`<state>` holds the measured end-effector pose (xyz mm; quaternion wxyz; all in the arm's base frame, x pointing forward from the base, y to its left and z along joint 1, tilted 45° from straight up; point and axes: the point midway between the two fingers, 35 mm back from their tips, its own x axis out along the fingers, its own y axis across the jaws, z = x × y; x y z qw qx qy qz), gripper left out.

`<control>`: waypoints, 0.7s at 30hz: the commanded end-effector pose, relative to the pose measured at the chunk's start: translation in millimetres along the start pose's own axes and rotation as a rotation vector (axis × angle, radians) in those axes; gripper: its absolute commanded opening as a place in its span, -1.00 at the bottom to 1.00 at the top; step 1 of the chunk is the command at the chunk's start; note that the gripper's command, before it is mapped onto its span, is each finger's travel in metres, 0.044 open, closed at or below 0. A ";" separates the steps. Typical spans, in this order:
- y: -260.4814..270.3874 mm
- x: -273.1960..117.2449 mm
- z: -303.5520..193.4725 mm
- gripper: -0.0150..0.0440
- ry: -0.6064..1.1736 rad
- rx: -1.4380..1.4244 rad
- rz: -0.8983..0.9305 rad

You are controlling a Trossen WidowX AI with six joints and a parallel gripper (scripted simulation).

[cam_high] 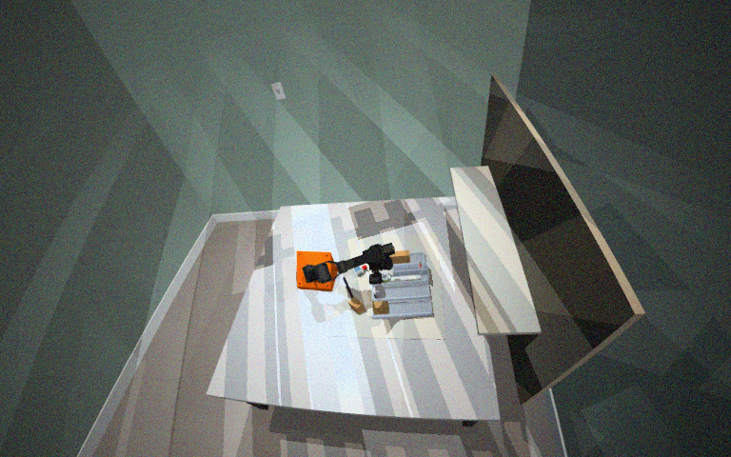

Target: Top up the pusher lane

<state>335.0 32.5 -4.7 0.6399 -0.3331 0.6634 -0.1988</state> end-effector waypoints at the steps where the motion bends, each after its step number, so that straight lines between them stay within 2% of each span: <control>1: -0.6 -4.3 8.5 -0.49 -0.027 0.010 -0.001; 21: -0.6 -0.2 9.1 -0.49 -0.027 0.010 -0.001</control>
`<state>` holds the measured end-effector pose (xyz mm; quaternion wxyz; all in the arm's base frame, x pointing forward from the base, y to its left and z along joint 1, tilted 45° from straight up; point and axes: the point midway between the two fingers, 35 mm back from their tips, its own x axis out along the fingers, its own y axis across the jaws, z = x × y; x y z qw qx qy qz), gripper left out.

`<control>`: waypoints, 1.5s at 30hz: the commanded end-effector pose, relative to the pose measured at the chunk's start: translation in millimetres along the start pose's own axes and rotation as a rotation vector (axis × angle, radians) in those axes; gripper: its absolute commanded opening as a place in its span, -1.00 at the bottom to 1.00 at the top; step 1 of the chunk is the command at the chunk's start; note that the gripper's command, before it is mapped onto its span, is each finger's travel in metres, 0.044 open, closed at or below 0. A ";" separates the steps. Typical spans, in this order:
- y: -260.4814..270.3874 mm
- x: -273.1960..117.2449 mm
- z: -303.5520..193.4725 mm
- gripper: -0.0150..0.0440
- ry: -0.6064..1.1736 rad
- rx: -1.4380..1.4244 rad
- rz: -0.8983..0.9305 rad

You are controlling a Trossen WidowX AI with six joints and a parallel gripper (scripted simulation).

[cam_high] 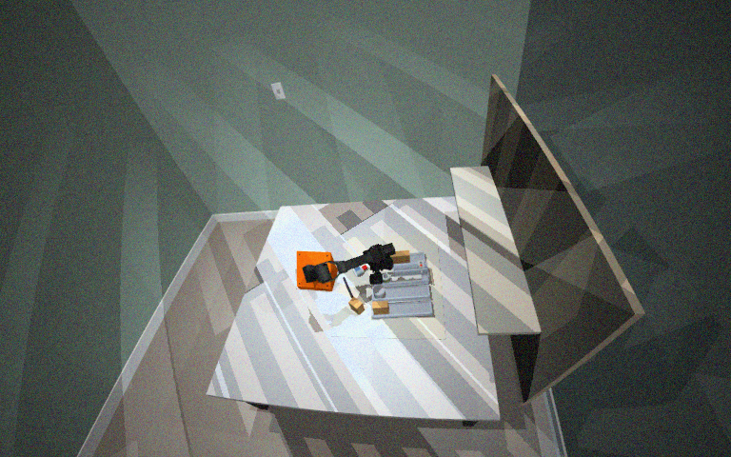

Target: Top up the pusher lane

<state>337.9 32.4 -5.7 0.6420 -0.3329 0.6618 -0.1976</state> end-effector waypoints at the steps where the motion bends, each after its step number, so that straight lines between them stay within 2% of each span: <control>1: -0.6 -0.8 6.2 -0.49 -0.021 0.009 -0.002; 45: -1.4 11.6 5.4 -0.49 -0.021 0.009 -0.003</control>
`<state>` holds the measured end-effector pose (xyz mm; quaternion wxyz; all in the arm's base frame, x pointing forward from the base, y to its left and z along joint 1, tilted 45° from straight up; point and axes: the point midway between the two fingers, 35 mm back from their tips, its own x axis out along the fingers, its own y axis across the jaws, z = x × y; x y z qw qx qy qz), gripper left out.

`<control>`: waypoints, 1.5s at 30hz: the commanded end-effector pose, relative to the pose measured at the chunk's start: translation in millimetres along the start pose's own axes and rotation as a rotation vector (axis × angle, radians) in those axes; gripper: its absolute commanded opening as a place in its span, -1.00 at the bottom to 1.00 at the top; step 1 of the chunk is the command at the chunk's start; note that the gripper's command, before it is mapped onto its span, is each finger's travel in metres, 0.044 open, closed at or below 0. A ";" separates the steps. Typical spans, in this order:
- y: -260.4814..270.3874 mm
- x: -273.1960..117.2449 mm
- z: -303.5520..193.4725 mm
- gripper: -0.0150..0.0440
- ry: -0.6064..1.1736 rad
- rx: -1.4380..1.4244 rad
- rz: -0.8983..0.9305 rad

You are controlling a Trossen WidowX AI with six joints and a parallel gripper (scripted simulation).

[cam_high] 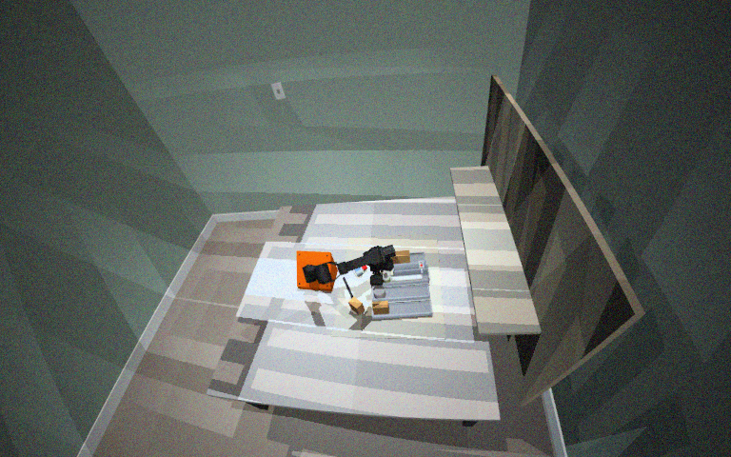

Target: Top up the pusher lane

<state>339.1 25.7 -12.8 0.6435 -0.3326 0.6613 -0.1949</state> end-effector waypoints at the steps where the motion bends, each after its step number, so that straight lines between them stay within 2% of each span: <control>1: -1.5 2.0 4.5 -0.49 -0.017 0.011 -0.007; 45: -4.0 13.8 2.7 -0.49 -0.017 0.011 -0.008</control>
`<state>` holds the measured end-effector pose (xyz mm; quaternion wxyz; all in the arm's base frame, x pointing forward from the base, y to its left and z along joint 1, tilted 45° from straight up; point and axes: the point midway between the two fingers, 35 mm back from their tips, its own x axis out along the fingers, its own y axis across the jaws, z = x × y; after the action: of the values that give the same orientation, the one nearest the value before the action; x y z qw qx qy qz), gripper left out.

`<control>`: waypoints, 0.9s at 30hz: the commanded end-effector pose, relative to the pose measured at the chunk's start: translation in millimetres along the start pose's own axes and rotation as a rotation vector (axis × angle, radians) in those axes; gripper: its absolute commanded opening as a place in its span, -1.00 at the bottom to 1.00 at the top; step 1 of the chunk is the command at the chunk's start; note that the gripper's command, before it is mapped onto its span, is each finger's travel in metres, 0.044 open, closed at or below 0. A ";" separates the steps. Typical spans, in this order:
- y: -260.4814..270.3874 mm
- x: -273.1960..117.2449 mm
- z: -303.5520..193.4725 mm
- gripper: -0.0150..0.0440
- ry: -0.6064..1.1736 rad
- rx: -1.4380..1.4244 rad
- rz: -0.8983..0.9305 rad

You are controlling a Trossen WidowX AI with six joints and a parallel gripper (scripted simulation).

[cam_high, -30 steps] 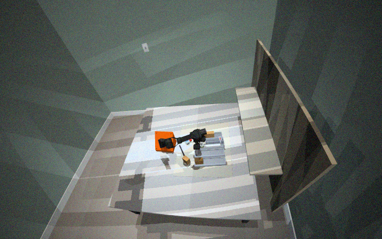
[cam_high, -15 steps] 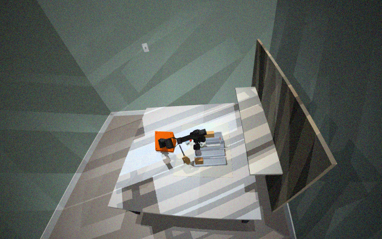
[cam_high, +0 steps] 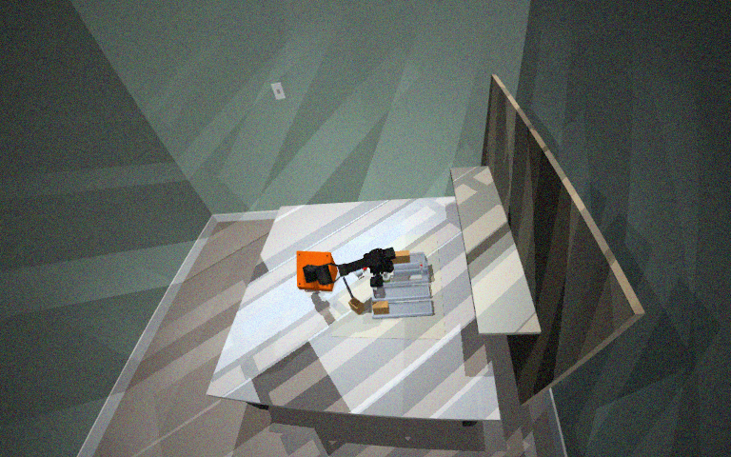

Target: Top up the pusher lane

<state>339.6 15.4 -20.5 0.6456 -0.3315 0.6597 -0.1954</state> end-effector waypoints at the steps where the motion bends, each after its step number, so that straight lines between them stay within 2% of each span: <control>1: -2.0 1.3 3.1 -0.49 -0.013 0.007 -0.009; 27: -1.9 1.5 -1.3 -0.49 -0.013 0.007 -0.009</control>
<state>337.1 14.3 -21.2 0.6471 -0.3323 0.6577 -0.1955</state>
